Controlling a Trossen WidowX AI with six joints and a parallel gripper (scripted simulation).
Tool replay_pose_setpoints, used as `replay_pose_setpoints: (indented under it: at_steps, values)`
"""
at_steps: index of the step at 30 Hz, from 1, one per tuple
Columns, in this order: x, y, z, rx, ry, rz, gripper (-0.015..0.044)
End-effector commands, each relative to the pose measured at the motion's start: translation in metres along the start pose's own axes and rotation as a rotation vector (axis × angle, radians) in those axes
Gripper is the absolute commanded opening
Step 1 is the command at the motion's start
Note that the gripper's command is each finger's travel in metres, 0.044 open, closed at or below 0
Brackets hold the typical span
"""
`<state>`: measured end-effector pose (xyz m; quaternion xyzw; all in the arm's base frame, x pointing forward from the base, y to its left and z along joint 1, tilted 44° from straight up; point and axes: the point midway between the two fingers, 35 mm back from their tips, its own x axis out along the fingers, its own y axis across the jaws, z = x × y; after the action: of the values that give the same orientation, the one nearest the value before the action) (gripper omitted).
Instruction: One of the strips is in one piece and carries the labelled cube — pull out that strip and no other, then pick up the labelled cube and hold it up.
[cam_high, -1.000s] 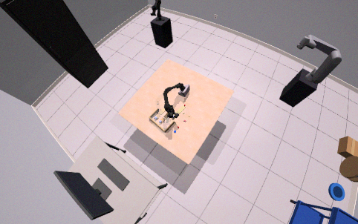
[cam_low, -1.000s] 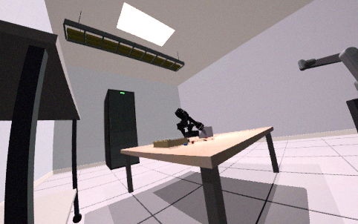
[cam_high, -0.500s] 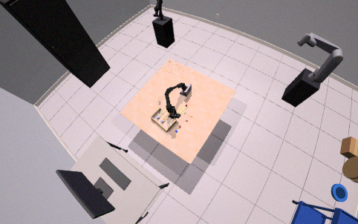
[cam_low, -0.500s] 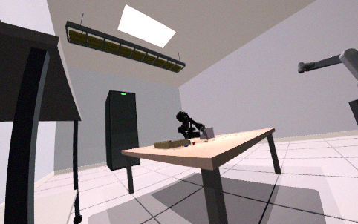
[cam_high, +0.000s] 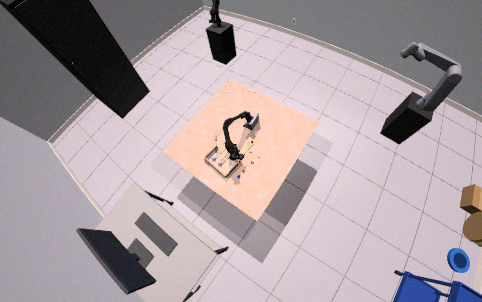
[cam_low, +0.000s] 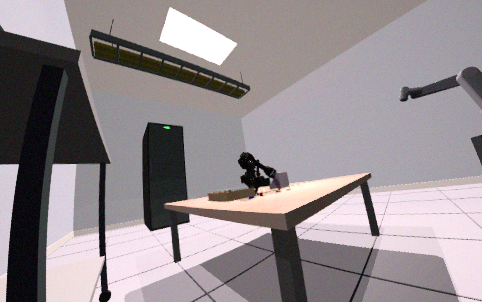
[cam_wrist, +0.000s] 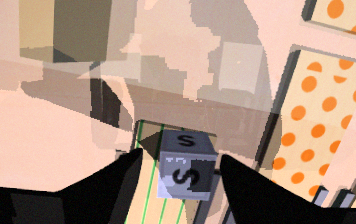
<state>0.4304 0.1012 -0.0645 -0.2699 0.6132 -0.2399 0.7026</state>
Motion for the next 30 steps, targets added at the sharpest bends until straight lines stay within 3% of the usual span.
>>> replay_pose_setpoints:
  at_steps: [1, 4, 8, 15, 19, 30]
  values:
    - [0.007, -0.001, -0.001, -0.006, 0.002, -0.006, 0.025]
    - [0.007, -0.001, -0.001, -0.006, 0.002, -0.006, 0.025]
    - [0.005, -0.001, 0.0, 0.0, 0.002, -0.001, 0.0145]
    - [0.005, -0.001, 0.0, 0.0, 0.002, -0.001, 0.0098]
    - [0.003, -0.001, -0.002, 0.0, 0.002, -0.001, 0.0]
    - [-0.024, -0.009, -0.036, -0.006, 0.004, -0.002, 0.0]
